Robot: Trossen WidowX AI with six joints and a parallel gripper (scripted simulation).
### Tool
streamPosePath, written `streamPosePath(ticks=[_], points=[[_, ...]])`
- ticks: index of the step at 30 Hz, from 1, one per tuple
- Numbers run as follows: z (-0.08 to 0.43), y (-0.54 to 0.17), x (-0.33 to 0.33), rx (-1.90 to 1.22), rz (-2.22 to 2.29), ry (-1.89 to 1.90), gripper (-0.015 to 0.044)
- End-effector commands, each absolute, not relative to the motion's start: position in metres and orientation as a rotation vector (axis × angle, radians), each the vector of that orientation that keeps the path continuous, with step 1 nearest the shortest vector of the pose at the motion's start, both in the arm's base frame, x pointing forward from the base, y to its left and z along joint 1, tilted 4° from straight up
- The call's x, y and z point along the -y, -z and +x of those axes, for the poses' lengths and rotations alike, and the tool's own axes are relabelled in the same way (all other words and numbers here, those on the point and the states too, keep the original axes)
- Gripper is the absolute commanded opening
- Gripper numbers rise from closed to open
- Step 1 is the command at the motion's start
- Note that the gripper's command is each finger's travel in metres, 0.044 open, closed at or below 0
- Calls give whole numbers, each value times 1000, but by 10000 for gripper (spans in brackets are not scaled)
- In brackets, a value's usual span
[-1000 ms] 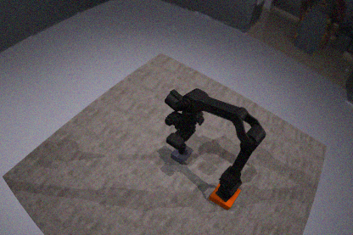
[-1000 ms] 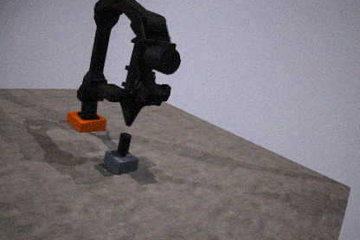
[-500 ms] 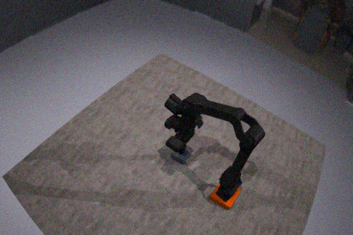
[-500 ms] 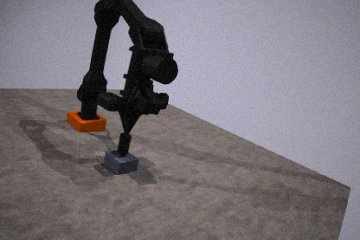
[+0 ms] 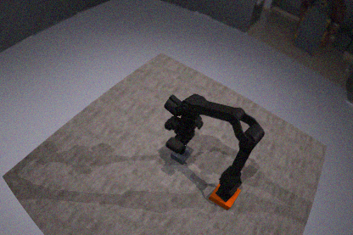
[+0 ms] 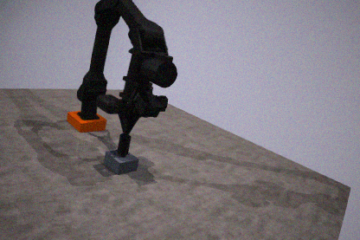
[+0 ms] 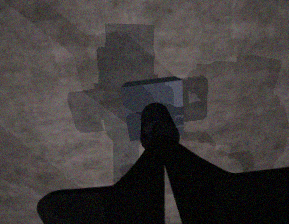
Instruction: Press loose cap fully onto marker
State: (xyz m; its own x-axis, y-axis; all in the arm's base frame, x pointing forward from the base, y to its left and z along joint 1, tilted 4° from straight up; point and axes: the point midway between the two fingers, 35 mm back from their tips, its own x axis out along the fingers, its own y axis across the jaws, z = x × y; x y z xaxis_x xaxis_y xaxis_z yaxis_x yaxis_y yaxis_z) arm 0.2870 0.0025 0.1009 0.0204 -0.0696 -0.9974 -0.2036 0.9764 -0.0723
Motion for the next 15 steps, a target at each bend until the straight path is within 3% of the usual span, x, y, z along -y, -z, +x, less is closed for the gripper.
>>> streamPosePath(ticks=[1, 9, 15], points=[[292, -129, -5, -1538, -216, -103, 0], [287, -187, -8, -1539, -216, -104, 0], [287, -187, -8, -1539, -216, -104, 157]])
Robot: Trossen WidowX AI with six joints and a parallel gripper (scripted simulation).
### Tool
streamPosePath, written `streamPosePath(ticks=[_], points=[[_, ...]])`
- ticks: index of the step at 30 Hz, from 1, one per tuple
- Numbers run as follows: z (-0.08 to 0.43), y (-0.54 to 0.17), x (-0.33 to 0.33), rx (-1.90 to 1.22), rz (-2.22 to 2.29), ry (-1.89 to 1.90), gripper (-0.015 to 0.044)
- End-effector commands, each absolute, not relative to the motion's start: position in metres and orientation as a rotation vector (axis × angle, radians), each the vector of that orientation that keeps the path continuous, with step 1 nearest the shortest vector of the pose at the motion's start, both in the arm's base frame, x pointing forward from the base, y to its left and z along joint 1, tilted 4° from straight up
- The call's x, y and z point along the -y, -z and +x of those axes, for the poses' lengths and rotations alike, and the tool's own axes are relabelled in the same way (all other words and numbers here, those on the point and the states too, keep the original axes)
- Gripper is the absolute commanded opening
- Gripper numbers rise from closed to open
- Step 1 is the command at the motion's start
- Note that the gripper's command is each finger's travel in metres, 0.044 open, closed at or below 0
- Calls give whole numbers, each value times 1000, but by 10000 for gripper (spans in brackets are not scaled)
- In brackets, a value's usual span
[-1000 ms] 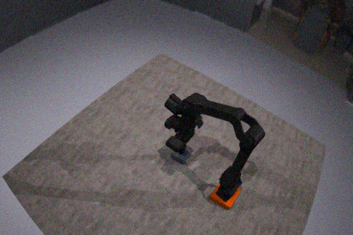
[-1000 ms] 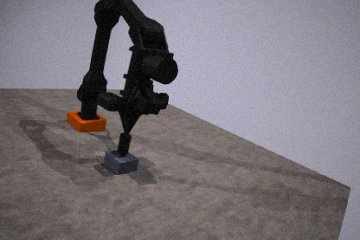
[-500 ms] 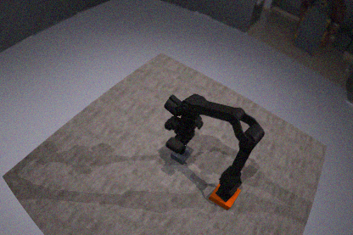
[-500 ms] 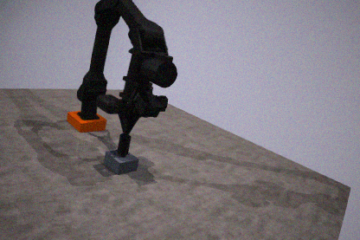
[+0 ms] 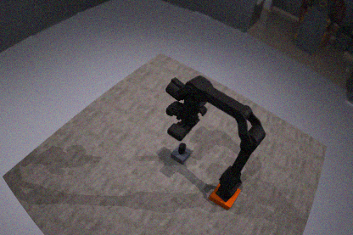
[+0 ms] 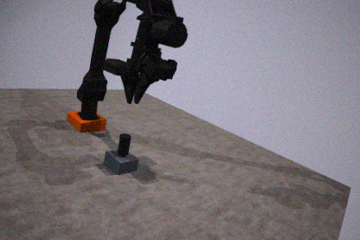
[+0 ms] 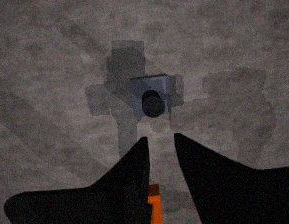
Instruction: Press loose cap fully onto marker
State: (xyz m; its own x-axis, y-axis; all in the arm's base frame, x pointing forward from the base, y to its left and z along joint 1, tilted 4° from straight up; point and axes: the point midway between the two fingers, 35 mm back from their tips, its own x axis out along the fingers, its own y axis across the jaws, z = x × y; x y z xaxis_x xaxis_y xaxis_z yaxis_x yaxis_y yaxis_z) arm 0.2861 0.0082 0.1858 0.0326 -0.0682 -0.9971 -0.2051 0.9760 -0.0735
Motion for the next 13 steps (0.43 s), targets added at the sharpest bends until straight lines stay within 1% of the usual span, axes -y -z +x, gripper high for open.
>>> streamPosePath(ticks=[1, 10, 11, 13], points=[[287, -187, -8, -1539, -216, -104, 184], [287, -187, -8, -1539, -216, -104, 420], [287, -187, -8, -1539, -216, -104, 440], [287, -187, -8, -1539, -216, -104, 440]])
